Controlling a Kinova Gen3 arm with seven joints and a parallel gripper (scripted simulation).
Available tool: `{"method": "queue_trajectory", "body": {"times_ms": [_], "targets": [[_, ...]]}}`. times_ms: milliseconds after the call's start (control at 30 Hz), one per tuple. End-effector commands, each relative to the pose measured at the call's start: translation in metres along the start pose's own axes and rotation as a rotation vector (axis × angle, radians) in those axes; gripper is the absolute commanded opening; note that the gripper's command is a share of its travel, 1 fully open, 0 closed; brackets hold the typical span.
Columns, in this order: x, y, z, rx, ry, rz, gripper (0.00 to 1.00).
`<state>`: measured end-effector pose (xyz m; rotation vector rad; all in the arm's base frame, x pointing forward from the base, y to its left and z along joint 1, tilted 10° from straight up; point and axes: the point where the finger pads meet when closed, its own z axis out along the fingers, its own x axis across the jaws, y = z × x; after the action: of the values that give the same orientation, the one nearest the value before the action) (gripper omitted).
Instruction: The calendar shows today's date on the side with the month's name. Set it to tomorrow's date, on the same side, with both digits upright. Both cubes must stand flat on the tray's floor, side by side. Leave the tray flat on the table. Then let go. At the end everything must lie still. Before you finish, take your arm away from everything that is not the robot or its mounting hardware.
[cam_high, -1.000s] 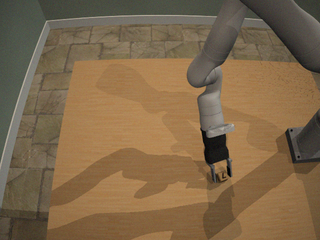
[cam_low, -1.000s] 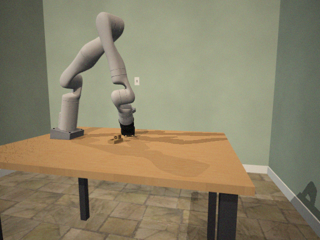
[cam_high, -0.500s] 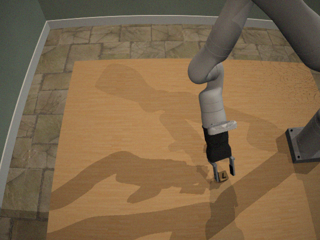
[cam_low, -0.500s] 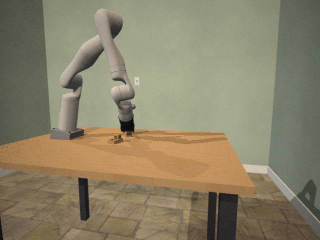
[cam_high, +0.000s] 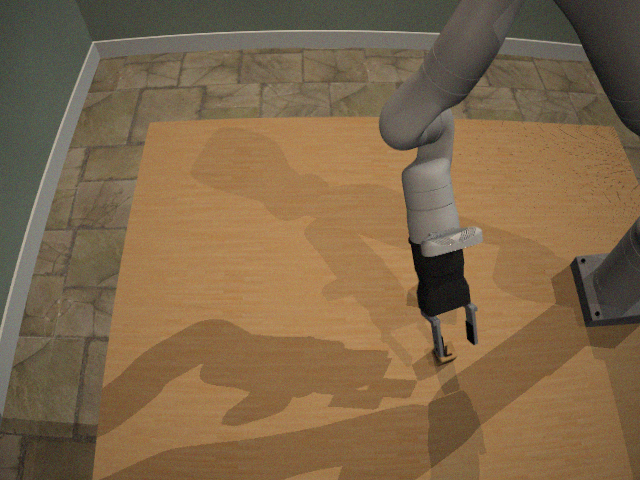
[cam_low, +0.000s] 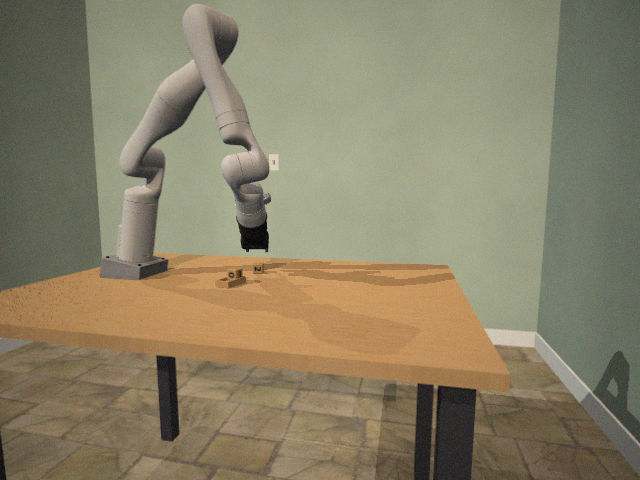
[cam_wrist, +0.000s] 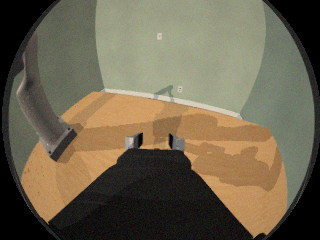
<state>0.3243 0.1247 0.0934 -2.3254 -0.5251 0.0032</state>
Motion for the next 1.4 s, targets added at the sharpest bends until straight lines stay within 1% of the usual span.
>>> {"method": "queue_trajectory", "body": {"times_ms": [0,300,400,500,733,800,900,967,1367], "targets": [[0.0026,-0.0035,-0.0063,-0.010,0.007,-0.009,1.00],[0.0025,-0.0052,-0.0080,-0.010,0.007,-0.009,1.00],[0.0023,-0.0053,-0.0076,-0.022,0.005,-0.008,1.00],[0.0017,-0.0056,-0.0065,-0.061,0.000,-0.006,1.00],[0.0015,-0.0070,-0.0059,-0.207,-0.002,-0.005,1.00],[0.0015,-0.0070,-0.0059,-0.207,-0.002,-0.005,1.00],[0.0021,-0.0078,-0.0069,-0.251,0.005,-0.007,1.00],[0.0024,-0.0081,-0.0074,-0.266,0.007,-0.007,1.00],[0.0017,-0.0080,-0.0070,-0.284,0.004,-0.006,1.00]]}}
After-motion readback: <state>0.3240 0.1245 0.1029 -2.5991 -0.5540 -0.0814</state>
